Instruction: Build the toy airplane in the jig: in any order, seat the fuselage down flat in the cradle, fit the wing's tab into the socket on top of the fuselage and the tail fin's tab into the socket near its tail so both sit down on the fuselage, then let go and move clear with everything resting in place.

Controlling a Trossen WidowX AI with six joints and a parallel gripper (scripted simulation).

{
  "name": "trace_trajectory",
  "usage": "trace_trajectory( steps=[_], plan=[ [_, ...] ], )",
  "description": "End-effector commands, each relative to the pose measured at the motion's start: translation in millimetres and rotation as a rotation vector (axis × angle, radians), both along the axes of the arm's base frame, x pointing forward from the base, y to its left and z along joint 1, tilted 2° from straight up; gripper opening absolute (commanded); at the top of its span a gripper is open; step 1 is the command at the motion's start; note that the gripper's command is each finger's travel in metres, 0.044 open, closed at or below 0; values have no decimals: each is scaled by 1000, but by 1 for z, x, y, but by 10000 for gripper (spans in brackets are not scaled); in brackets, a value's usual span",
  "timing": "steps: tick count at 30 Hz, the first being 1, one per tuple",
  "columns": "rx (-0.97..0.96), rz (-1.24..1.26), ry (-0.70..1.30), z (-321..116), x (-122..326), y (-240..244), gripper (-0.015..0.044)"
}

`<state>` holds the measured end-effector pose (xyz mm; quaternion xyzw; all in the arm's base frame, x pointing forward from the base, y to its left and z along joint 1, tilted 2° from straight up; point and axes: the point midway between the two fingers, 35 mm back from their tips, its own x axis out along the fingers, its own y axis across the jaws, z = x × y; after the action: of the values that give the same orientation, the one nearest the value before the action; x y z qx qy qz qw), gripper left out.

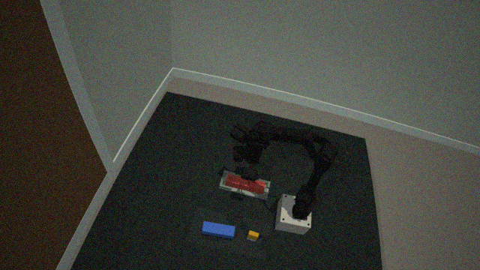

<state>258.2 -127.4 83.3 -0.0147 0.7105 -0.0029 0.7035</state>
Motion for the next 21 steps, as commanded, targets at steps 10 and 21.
trace_trajectory(
  steps=[10, 21],
  plan=[
    [7, 32, -6, -8, 59, 98, 440],
    [19, 32, -5, -24, 71, 256, 440]
  ],
)
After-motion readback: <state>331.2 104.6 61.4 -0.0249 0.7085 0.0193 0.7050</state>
